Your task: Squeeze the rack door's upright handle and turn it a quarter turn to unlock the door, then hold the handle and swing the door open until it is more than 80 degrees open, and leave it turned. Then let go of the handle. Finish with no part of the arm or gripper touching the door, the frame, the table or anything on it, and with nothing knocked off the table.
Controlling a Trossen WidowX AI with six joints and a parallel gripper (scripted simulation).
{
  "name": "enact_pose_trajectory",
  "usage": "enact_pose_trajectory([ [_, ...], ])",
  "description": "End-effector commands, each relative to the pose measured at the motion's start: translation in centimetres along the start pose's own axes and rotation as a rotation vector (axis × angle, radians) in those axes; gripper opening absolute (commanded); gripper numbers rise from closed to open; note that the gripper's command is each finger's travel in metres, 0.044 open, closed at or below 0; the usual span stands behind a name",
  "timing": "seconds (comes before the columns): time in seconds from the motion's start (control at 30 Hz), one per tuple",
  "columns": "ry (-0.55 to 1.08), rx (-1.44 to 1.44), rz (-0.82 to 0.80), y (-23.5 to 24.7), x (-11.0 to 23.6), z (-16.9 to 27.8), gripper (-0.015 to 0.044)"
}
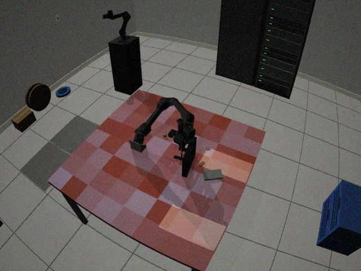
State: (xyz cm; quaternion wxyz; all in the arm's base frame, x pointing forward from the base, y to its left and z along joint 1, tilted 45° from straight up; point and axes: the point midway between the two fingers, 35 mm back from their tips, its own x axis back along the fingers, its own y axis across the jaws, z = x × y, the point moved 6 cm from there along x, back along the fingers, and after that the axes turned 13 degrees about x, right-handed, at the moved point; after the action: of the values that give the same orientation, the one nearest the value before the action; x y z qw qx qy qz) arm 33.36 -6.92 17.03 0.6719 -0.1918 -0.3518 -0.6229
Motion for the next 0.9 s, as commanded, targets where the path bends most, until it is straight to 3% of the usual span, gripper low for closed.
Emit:
enact_pose_trajectory([
  [0.0, 0.004, -0.007, -0.001, 0.03, -0.06, -0.01, 0.0147],
  [0.67, 0.004, -0.007, -0.001, 0.03, -0.06, -0.01, 0.0014],
  [0.87, 0.004, 0.041, -0.001, -0.16, -0.06, -0.09, 0.0014],
])
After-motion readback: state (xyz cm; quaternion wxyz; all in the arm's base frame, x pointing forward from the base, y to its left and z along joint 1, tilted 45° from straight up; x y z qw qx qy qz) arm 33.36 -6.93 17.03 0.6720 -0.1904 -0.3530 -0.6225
